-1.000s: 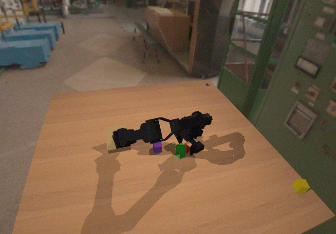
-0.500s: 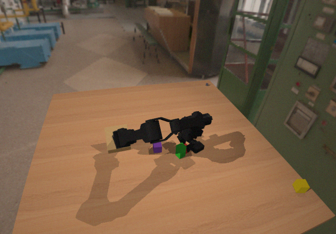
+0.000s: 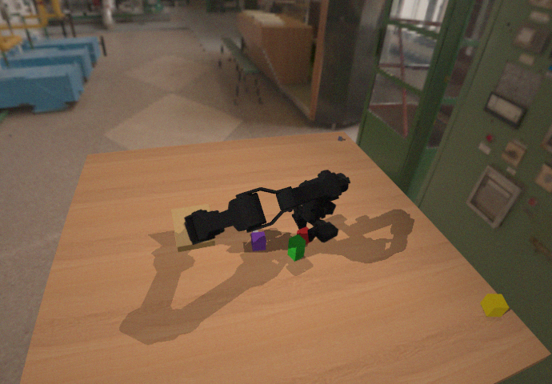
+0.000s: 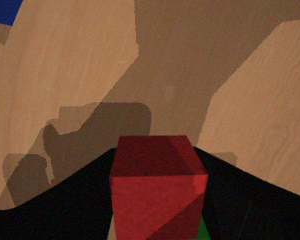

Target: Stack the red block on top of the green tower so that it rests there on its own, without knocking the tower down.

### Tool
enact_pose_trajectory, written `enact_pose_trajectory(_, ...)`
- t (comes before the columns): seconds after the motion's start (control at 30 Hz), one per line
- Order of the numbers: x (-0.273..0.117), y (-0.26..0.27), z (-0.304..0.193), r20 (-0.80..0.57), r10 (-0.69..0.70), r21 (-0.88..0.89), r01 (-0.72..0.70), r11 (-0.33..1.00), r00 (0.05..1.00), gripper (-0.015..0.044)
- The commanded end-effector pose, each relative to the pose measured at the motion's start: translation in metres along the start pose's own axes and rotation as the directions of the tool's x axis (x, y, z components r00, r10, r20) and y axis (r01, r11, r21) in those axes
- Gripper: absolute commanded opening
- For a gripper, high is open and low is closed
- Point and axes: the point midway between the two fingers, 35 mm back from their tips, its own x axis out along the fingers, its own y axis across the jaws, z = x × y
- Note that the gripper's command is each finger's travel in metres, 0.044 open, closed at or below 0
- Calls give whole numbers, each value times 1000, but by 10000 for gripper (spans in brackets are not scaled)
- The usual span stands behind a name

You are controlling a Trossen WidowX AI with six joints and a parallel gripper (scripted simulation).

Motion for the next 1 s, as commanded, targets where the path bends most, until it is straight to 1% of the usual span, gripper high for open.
enact_pose_trajectory(0.0,-18,0,0,3,3,5,-3,1000,1000,0)
enact_pose_trajectory(0.47,-79,0,0,2,5,4,-5,1000,1000,0)
enact_pose_trajectory(0.73,-80,-1,0,2,5,4,-5,1000,1000,0)
enact_pose_trajectory(0.97,-81,-7,-28,1,4,3,-4,1000,1000,0)
